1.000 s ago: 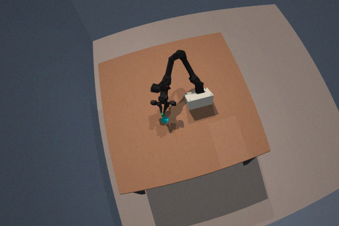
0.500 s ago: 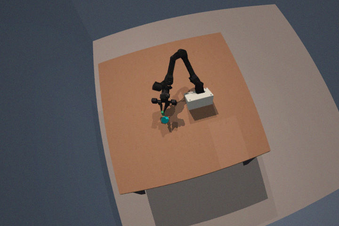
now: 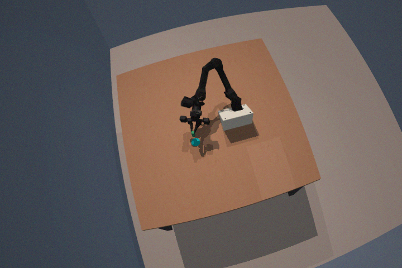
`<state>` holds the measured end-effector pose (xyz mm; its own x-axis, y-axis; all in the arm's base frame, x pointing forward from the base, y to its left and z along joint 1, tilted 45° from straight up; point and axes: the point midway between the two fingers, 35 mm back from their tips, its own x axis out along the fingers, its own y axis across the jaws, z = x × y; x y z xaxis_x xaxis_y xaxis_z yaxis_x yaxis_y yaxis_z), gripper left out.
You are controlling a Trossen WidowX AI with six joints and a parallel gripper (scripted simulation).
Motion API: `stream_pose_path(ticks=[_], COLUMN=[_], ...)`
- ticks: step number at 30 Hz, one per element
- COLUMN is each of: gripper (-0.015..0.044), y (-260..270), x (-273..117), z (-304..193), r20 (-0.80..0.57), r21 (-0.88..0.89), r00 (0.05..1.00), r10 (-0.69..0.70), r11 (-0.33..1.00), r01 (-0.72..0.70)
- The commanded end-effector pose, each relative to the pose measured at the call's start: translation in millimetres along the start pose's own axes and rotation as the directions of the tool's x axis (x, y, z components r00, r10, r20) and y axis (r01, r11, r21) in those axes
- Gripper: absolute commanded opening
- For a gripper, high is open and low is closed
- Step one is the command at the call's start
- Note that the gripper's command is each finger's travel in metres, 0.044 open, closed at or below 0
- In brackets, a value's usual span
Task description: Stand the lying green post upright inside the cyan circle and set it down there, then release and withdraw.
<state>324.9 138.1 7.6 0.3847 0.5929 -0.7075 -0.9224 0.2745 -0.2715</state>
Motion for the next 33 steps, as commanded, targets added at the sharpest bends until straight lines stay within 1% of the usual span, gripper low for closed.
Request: stream_pose_path(ticks=[1,19,24,29,33], gripper=[0.0023,0.0023,0.0023,0.0023,0.0023], y=[0,0,0,0,0], x=[-1,7,8,12,12], z=[1,-85,-91,-107,-107], r20=[0.008,0.003,0.003,-0.005,-0.005], r21=[-0.007,-0.008,-0.007,-0.006,-0.006], r00=[1.0,1.0,1.0,1.0,1.0], r10=[-0.002,0.0,-0.002,-0.01,-0.01], r11=[1.0,1.0,1.0,1.0,1.0], r01=[0.002,0.001,0.002,0.01,0.01])
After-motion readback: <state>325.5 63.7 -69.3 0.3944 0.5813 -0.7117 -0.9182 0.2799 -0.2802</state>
